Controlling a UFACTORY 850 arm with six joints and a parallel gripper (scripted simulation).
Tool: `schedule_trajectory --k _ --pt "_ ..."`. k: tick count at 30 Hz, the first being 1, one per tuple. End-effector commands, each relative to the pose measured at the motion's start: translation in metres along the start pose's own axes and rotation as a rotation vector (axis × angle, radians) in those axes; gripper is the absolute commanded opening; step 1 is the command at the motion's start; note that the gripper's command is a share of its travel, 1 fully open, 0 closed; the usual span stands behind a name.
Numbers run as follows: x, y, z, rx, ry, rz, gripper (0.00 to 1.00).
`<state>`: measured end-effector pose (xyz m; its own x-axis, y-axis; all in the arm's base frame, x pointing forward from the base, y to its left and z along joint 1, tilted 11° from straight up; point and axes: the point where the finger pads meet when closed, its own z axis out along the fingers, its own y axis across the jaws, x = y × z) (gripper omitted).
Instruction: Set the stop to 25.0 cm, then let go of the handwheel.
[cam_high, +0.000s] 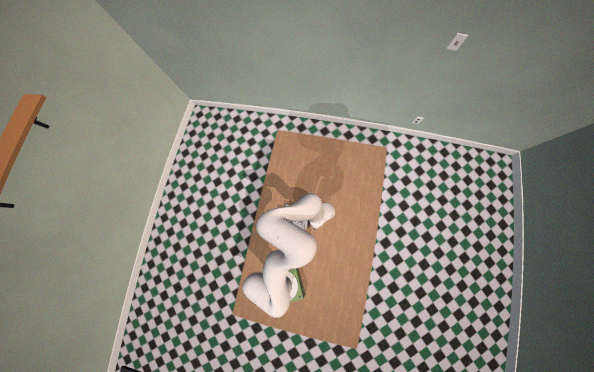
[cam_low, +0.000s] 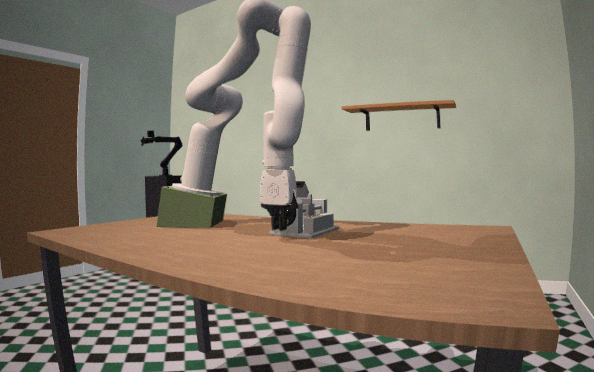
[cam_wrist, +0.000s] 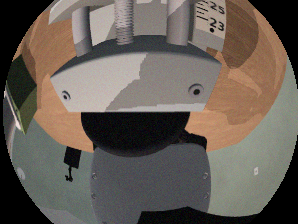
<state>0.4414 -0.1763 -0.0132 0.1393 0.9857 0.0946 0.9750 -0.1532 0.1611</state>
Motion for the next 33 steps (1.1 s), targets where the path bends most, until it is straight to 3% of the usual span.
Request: schedule_trajectory --k 1,17,22,33 --pt "0.0 -0.003 0.001 -0.005 -0.002 0.0 0.06" --pt "0.0 -0.025 0.0 -0.005 -0.002 0.0 0.06" --pt "0.0 -0.041 -0.017 -0.005 -0.002 0.0 0.06" --pt "0.0 -0.042 -0.035 -0.005 -0.002 0.0 0.06"
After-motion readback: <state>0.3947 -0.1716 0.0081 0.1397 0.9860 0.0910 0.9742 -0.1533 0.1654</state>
